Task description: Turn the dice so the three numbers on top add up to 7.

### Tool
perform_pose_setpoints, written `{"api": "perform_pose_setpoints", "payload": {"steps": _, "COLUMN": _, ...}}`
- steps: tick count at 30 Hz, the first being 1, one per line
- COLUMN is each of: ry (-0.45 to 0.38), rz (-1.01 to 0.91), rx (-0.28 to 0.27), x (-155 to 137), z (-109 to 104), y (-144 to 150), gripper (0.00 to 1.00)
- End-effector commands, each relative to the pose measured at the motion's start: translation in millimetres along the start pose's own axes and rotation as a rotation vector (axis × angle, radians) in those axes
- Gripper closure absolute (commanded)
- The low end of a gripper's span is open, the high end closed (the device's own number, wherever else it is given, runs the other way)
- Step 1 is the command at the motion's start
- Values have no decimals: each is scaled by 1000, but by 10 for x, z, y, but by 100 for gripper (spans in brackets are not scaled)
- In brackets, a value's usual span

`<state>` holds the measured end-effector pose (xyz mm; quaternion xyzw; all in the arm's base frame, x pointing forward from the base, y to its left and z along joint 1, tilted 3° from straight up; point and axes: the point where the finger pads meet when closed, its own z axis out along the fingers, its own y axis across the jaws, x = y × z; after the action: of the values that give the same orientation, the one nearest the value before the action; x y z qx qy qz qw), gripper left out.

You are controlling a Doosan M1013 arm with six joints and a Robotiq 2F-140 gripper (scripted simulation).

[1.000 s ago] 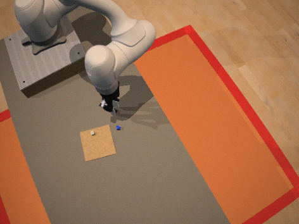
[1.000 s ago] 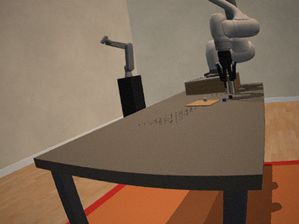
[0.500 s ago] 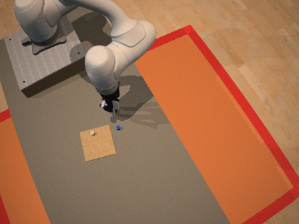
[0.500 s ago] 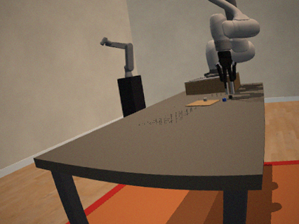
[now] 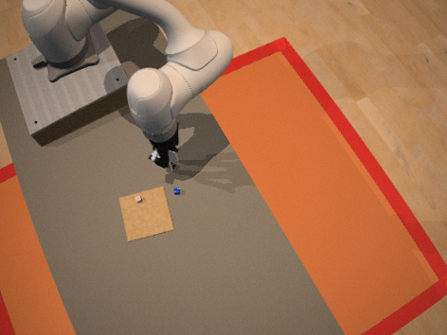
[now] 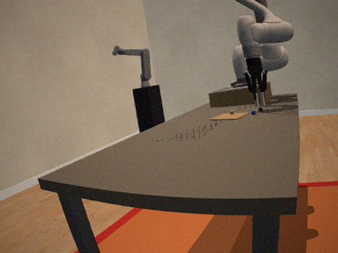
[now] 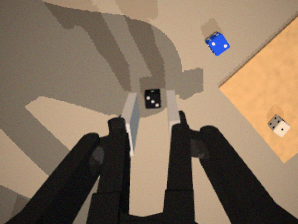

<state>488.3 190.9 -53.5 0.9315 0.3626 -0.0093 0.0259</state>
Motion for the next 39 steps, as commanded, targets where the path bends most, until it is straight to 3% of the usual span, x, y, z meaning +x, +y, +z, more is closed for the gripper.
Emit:
{"api": "perform_pose_setpoints", "payload": {"steps": 1, "ry": 0, "rz": 0, "rx": 0, "x": 0, "z": -1, "y": 0, "gripper": 81}}
{"api": "perform_pose_setpoints", "payload": {"steps": 21, "ry": 0, "rz": 0, "rx": 0, "x": 0, "z": 7, "y": 0, "gripper": 81}}
{"api": "perform_pose_setpoints", "payload": {"steps": 39, "ry": 0, "rz": 0, "rx": 0, "x": 0, "z": 183, "y": -1, "gripper": 81}}
